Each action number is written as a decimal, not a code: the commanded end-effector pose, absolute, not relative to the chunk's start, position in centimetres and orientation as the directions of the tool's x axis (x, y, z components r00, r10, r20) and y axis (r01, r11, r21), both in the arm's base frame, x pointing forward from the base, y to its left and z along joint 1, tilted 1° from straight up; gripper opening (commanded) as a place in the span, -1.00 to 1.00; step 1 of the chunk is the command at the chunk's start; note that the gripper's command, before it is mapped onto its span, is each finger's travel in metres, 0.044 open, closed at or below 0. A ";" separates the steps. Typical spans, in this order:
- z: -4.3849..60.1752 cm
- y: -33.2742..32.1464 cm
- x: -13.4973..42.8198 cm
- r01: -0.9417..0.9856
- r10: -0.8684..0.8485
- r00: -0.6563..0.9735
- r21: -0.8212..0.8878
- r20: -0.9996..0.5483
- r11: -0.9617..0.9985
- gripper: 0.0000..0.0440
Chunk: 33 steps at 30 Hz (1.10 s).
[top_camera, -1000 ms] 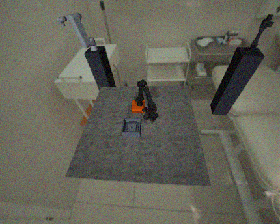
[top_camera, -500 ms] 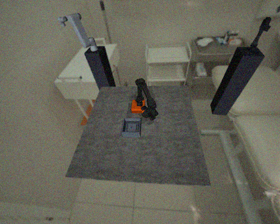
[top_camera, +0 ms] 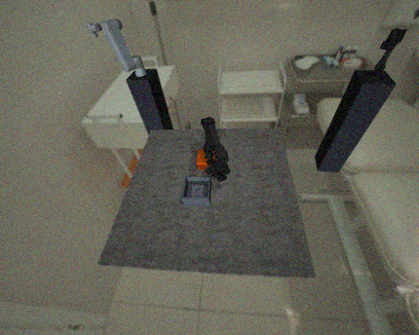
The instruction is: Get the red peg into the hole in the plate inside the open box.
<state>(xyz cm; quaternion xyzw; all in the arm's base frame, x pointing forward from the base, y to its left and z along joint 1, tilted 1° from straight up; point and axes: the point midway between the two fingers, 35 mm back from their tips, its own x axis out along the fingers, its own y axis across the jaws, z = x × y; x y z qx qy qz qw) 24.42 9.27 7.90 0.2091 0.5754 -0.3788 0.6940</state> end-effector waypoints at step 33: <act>4.6 -2.3 33.4 0.788 -0.227 0.070 -0.086 -0.971 0.610 -1.00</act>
